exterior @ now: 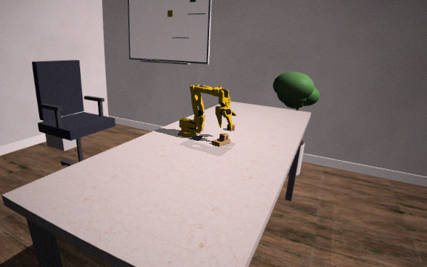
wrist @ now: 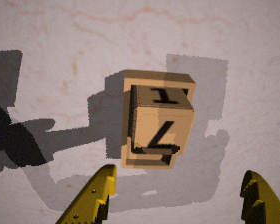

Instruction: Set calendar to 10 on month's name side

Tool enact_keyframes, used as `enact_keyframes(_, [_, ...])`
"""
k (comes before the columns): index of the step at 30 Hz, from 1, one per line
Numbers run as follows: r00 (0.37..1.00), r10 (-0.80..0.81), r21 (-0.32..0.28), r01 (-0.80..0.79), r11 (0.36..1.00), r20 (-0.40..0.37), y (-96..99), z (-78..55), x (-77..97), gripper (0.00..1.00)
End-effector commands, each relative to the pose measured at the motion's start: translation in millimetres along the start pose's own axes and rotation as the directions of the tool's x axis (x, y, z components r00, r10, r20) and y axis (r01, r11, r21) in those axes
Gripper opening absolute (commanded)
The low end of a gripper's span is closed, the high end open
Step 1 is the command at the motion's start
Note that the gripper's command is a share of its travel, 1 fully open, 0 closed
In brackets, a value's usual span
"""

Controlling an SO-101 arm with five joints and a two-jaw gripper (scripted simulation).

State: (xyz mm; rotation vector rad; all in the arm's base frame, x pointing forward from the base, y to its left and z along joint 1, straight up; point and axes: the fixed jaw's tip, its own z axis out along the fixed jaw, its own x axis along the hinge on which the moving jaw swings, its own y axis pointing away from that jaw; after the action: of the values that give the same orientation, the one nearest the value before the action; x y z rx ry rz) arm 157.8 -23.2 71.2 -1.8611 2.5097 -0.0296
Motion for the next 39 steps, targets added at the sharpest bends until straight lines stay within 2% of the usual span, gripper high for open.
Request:
enact_keyframes(1, [0.999, 0.040, -0.008, -0.040, 0.999, 0.000, 1.6, 2.1, 2.6, 0.35])
enact_keyframes(22, [0.999, 0.040, -0.008, -0.040, 0.999, 0.000, 1.5, 3.3, 2.6, 0.35])
enact_keyframes(32, [0.999, 0.040, -0.008, -0.040, 0.999, 0.000, 0.8, 10.6, 2.5, 0.35])
enact_keyframes(39, [0.999, 0.040, -0.008, -0.040, 0.999, 0.000, 0.5, 21.5, 2.5, 0.35])
